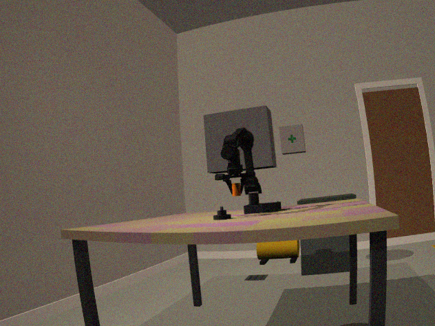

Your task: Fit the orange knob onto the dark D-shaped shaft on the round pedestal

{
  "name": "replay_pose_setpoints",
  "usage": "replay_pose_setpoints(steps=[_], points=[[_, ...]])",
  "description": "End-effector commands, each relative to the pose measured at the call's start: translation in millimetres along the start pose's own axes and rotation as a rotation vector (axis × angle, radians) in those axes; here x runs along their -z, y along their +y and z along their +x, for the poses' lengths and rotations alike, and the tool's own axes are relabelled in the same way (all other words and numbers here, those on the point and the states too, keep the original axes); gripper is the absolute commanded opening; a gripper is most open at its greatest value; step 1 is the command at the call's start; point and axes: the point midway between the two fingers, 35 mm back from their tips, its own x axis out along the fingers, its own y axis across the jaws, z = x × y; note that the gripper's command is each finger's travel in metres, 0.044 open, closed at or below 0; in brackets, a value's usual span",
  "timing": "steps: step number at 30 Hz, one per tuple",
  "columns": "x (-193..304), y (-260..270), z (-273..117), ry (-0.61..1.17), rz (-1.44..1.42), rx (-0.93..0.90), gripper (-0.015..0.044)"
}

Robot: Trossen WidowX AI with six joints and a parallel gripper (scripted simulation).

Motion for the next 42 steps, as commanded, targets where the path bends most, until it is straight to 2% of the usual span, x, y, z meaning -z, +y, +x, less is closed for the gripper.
replay_pose_setpoints(steps=[1, 22, 35, 42], points=[[-2, -12, 3, -0.002, -0.003, 0.005, 0.0], [-4, -76, 20, -0.001, -0.009, 0.004, 0.0], [-3, -78, 46, -0.001, -0.009, 0.004, 0.0], [-5, -78, 43, -0.001, -0.004, 0.004, 0.0]])
